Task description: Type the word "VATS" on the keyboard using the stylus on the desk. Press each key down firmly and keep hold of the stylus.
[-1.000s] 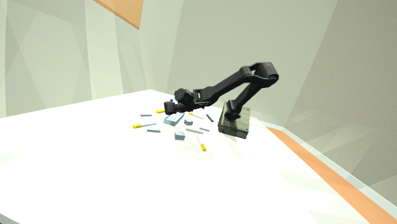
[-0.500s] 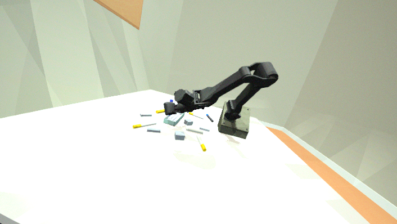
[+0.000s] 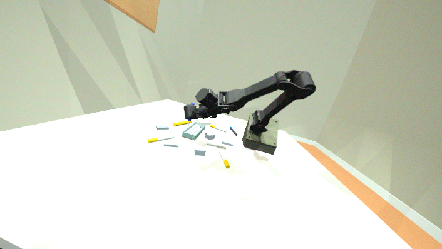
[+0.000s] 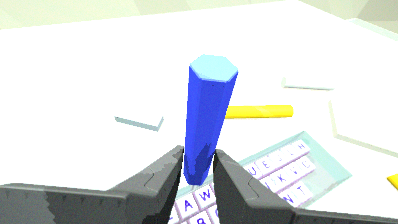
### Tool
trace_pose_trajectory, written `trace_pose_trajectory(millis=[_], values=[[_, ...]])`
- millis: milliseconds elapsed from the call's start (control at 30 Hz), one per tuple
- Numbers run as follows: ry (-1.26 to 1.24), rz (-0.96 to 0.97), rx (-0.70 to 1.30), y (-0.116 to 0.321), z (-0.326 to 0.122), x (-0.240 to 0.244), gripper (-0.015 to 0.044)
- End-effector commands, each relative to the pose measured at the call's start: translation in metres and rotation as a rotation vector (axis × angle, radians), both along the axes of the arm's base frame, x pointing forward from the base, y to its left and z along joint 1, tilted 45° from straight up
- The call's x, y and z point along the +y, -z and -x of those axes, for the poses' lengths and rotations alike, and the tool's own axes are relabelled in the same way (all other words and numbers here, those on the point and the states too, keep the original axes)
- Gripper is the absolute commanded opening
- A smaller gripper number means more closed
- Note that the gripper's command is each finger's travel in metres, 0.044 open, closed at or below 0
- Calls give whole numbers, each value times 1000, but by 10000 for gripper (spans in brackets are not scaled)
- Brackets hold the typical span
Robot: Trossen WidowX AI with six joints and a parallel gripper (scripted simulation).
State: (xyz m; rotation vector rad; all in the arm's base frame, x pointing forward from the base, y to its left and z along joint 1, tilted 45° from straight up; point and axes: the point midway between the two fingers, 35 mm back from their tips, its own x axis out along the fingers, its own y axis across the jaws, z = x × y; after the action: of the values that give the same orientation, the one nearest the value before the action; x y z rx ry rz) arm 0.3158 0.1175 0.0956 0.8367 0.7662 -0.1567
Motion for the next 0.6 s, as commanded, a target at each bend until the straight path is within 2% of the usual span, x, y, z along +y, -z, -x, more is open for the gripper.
trace_pose_trajectory(millis=[0, 100, 200, 567], values=[[0, 0, 0, 0, 0, 0, 84], [0, 0, 0, 0, 0, 0, 64], [0, 1, 2, 4, 0, -4, 0], [-5, 5, 10, 44, 5, -46, 0]])
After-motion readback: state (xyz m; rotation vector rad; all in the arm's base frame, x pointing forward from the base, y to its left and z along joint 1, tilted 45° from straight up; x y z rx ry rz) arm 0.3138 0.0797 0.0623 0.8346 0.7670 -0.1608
